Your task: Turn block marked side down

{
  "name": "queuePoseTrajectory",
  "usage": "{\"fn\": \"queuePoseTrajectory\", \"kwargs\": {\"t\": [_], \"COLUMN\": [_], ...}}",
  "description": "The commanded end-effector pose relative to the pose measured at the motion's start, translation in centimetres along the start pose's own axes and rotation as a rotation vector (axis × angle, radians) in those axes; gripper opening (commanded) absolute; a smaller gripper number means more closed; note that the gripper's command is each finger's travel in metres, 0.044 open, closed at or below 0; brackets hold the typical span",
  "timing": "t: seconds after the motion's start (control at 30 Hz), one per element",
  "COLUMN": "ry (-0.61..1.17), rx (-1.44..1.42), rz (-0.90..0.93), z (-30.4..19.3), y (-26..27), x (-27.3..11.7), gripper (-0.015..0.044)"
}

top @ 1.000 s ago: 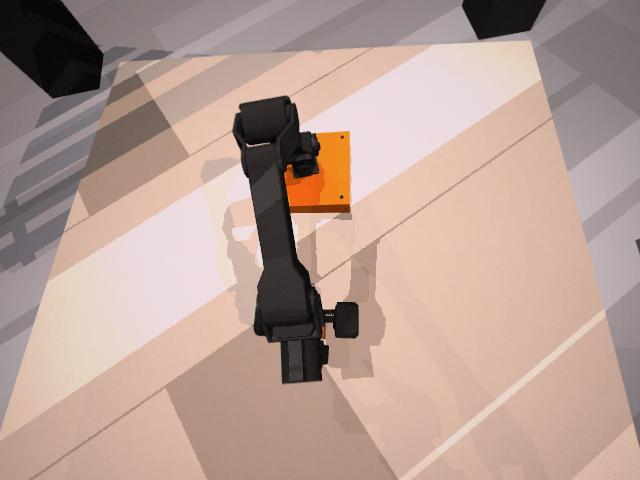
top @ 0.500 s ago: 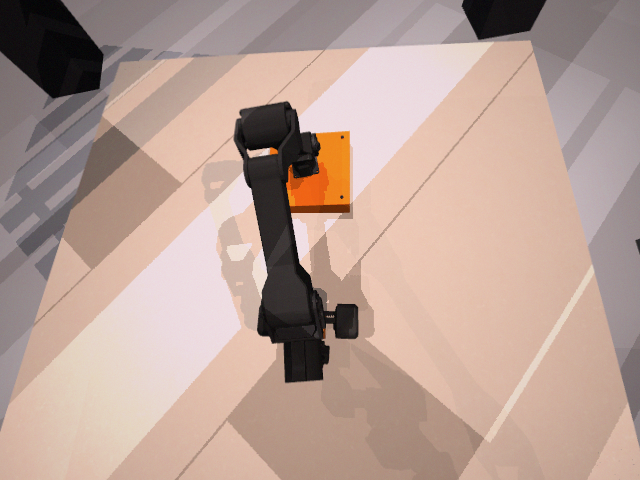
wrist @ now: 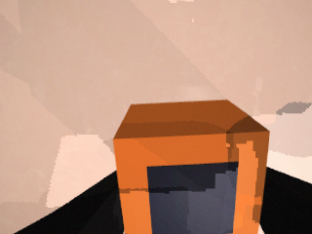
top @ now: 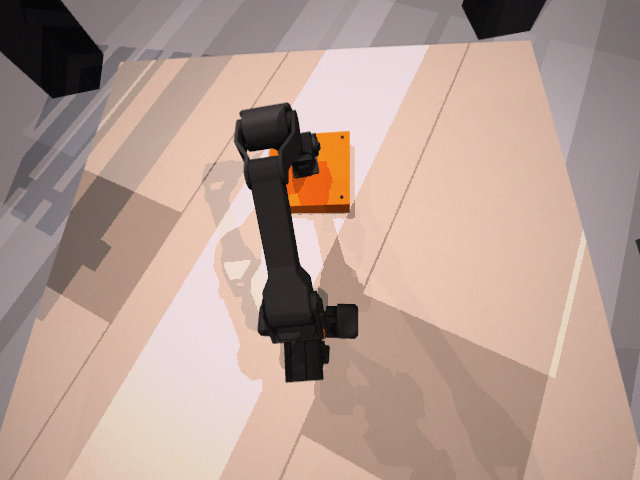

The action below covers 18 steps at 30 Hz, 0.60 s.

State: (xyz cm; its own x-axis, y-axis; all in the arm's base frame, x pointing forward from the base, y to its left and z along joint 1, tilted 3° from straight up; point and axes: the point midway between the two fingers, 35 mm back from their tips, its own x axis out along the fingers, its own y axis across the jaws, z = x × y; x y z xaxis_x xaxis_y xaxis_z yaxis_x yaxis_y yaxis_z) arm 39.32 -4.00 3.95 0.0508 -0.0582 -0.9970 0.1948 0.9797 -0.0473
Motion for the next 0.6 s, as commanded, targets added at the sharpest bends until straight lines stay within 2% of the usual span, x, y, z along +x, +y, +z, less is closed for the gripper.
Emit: {"fn": "queuePoseTrajectory", "kwargs": {"t": [0.0,0.33,0.47,0.57], "ry": [0.001,0.001,0.000,0.000], "rx": [-0.002,-0.002,-0.002,-0.002], "rz": [-0.003,-0.003,-0.003,-0.003], "z": [0.0,0.0,0.0,0.0], "y": [0.0,0.0,0.0,0.0], "x": [0.1,0.1,-1.8,-2.9], "gripper": [0.0170,0.0103,0.0000,0.0000]}}
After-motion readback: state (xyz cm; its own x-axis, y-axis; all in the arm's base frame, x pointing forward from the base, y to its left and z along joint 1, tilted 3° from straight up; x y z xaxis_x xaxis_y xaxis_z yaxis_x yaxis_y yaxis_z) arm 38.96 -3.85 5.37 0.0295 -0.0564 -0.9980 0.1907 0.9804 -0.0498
